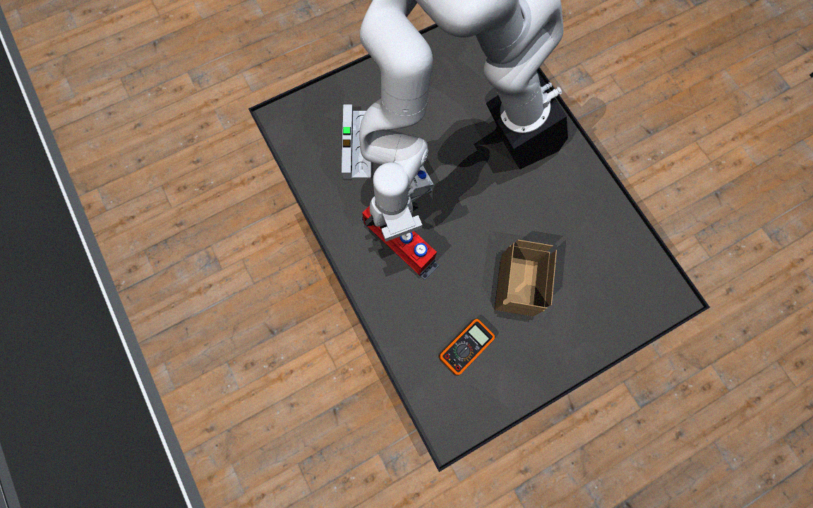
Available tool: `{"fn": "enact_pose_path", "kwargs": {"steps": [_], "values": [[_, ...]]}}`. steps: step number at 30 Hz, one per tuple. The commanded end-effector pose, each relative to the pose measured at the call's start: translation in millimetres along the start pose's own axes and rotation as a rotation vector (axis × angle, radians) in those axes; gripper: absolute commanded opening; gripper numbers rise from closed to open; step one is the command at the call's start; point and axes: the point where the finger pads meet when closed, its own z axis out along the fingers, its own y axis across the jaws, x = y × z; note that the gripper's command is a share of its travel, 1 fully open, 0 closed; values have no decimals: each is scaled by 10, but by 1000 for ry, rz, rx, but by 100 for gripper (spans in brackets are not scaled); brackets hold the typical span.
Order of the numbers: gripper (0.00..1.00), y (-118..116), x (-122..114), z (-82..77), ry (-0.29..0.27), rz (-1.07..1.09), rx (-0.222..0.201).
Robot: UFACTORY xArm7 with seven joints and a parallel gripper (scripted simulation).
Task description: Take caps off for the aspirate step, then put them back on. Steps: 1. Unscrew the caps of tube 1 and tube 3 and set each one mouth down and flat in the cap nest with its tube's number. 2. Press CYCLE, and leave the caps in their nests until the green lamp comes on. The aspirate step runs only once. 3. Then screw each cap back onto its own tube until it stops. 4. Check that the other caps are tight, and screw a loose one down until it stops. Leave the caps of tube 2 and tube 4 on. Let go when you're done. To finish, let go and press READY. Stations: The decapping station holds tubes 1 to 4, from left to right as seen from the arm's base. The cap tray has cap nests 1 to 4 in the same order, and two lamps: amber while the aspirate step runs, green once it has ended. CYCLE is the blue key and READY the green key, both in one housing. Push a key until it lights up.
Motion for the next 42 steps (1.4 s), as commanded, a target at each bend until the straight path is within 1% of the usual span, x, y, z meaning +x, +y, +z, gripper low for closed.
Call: {"fn": "enact_pose_path", "kwargs": {"steps": [1,8,10,12,18,27,28,40,42], "values": [[46,9,9,3,4,-280,-3],[46,9,10,2,3,-694,-5],[46,9,10,2,3,-694,-5],[46,9,10,2,4,-882,-4],[46,9,11,2,3,-1221,-5],[46,9,10,2,3,-1225,-5],[0,9,10,2,3,-1225,-5],[0,9,10,2,3,-1225,-5],[0,9,10,2,3,-1125,-5]]}}
